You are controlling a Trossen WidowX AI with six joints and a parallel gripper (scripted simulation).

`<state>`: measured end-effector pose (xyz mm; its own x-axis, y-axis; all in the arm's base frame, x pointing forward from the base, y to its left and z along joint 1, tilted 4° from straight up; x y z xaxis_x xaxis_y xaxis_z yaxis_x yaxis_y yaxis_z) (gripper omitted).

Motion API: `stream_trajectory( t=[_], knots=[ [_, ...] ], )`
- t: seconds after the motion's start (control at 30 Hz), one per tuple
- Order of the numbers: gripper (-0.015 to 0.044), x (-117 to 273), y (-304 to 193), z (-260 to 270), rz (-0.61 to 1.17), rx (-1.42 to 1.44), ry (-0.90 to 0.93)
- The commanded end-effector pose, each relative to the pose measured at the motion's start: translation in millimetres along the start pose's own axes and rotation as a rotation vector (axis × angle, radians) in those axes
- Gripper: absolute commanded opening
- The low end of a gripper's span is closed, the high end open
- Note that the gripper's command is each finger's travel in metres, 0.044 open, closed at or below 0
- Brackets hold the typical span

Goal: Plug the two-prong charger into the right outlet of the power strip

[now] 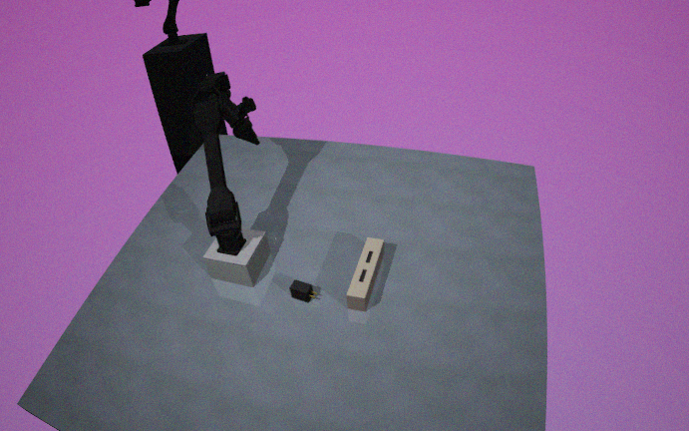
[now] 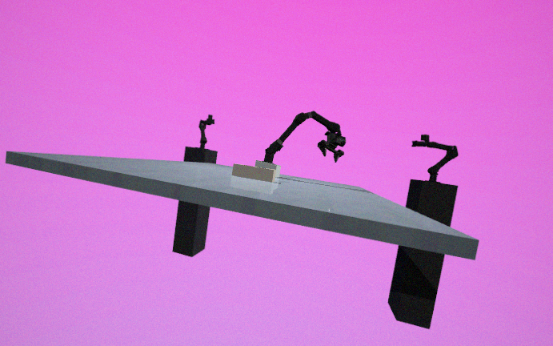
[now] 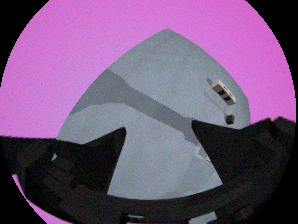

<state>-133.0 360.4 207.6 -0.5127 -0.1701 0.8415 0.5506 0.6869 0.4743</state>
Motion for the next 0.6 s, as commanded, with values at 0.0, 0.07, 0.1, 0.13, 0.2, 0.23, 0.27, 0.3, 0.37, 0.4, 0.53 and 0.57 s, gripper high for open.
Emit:
stream_trajectory(
  t=[0.0, 0.07, 0.1, 0.13, 0.2, 0.23, 0.27, 0.3, 0.37, 0.4, 0.53, 0.57],
  knots=[
    [0.044, -11.6, 12.4, -10.4, 0.031, -0.009, -0.014],
    [0.044, -17.6, 17.8, -15.1, 0.044, -0.014, -0.023],
    [0.044, -20.5, 20.4, -17.5, 0.05, -0.016, -0.027],
    [0.044, -23.5, 23.0, -20.0, 0.057, -0.018, -0.031],
    [0.044, -29.3, 28.0, -25.0, 0.07, -0.022, -0.039],
    [0.044, -32.1, 30.4, -27.6, 0.076, -0.024, -0.043],
    [0.044, -34.9, 32.7, -30.1, 0.082, -0.026, -0.046],
    [0.044, -37.7, 35.0, -32.8, 0.089, -0.028, -0.05],
    [0.044, -43.3, 39.4, -38.1, 0.102, -0.032, -0.057],
    [0.044, -46.0, 41.6, -40.8, 0.109, -0.034, -0.06],
    [0.044, -56.9, 49.8, -52.0, 0.135, -0.043, -0.073],
    [0.044, -59.5, 51.7, -54.8, 0.141, -0.045, -0.075]
  ],
)
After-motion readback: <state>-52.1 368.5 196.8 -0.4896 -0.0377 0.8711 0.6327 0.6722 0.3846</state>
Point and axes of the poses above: the point midway between the two fingers, 35 mm back from their tips, its own x axis back along the fingers, its own z axis across the jaws, y = z × x, the point moved 7 cm from there along x, back along the fingers, and after that the axes turned 10 degrees about x, right-handed, at the moved point
